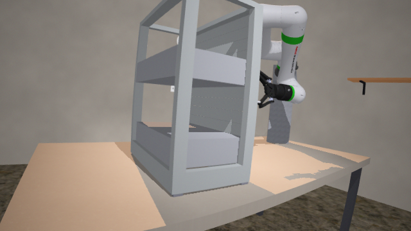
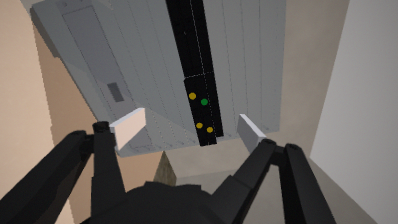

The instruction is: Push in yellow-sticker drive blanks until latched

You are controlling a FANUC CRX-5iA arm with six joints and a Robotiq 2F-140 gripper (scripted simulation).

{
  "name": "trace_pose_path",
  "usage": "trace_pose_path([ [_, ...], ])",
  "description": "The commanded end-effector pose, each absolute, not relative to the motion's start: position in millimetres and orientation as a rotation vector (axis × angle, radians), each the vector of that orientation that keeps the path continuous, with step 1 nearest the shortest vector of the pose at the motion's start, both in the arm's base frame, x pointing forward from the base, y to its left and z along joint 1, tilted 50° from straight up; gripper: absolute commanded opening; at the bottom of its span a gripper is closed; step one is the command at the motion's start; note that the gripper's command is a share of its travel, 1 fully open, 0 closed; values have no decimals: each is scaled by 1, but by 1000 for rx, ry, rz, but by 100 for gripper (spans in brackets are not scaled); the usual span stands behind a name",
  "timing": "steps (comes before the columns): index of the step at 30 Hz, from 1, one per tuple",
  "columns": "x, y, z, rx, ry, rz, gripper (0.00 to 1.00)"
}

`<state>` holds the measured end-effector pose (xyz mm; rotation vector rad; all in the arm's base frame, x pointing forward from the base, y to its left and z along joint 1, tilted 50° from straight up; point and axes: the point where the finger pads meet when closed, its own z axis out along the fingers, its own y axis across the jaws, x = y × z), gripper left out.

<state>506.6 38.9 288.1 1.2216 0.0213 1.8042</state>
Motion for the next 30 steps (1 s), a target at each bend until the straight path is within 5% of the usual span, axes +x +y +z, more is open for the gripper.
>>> trace_pose_path([
  [1,508,22,282,1177,96,1774,100],
  [30,505,-27,258,1092,241,1632,100],
])
